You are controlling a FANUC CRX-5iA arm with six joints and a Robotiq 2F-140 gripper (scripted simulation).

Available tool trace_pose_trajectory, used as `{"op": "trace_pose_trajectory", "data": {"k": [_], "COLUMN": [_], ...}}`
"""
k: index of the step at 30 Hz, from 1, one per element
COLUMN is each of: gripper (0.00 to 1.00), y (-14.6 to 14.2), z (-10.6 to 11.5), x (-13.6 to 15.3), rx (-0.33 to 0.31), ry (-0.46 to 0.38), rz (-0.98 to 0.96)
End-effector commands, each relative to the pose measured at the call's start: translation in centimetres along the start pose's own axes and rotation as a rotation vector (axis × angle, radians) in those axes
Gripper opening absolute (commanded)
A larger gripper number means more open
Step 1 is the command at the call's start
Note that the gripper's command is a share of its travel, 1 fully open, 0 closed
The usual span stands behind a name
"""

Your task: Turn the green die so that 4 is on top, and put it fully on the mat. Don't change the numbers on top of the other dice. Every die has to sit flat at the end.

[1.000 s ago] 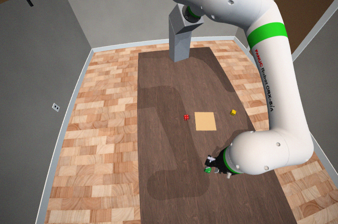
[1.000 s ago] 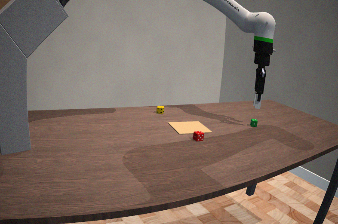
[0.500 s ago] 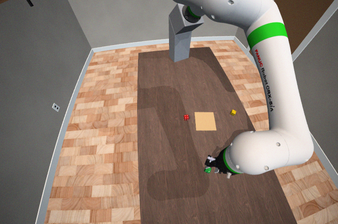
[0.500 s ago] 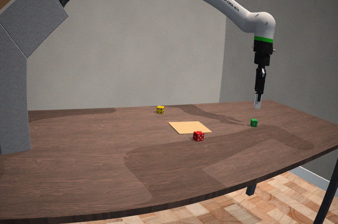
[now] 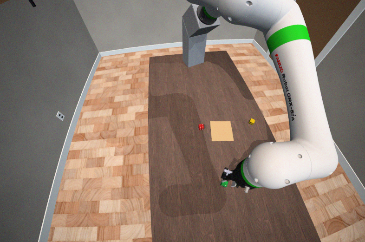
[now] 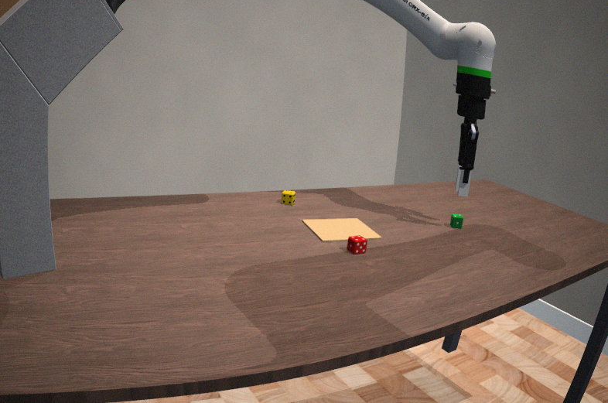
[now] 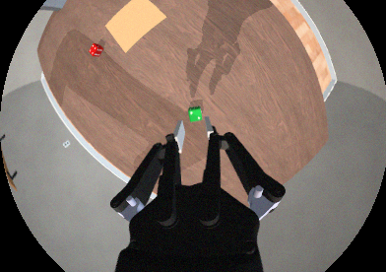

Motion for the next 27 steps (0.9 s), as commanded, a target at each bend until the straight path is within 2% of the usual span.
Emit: {"op": "trace_pose_trajectory", "data": {"k": [1,27], "gripper": [0.35,0.35], "y": [0.0,0.1], "z": [-0.2,-3.4], "x": [0.0,0.0], "rx": [0.000,0.000], "ry": [0.000,0.000], "rz": [0.000,0.000]}}
Point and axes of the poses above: the point where the finger pads meet when closed, its own z axis back along the fingers, its own y axis across the jaws, x = y × z, the point moved 8 cm from there along z, back along the fingers, and after that the axes turned 5 degrees about -z, right-handed, at the moved point
